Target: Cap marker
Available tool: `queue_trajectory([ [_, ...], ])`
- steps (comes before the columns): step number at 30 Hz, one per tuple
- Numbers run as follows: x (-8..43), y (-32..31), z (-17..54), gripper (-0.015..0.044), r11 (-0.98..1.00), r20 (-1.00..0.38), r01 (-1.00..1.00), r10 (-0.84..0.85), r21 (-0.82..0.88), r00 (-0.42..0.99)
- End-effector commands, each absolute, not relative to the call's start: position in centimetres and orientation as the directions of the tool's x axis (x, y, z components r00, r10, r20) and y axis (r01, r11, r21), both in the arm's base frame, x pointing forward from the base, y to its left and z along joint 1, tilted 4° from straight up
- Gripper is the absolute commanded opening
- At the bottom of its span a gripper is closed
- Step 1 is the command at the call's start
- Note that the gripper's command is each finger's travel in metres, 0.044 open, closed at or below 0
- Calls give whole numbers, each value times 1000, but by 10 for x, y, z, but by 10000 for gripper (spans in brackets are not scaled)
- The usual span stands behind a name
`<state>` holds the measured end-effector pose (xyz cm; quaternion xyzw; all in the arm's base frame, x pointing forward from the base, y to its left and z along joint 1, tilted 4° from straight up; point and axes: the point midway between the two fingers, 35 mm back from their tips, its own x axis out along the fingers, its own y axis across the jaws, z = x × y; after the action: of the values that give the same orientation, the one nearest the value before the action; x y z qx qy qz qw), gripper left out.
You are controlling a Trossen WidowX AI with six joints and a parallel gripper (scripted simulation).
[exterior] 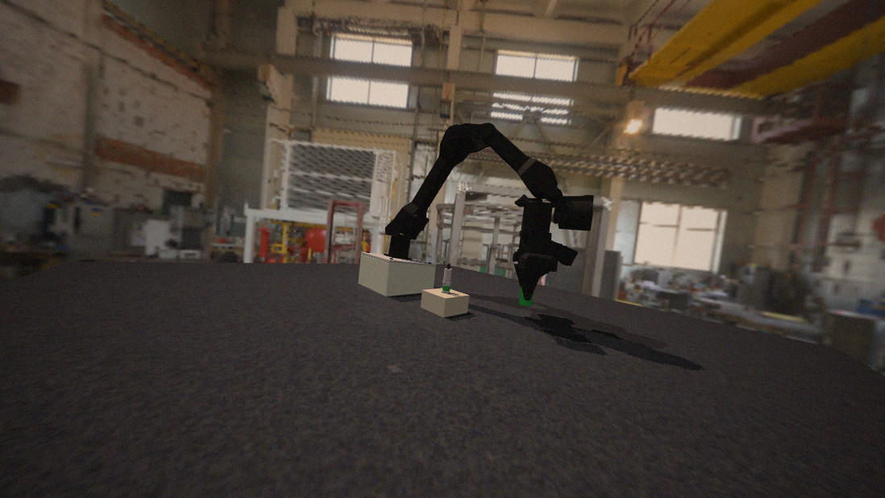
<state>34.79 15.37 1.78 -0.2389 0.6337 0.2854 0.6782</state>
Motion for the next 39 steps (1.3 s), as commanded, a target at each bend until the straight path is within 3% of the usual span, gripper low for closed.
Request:
queue_trajectory([
  [1, 348, 152, 37, 0, 721, -995, -692, 88, 37, 39],
  [39, 288, 39, 83, 0, 722, -997, -691, 75, 32, 33],
])
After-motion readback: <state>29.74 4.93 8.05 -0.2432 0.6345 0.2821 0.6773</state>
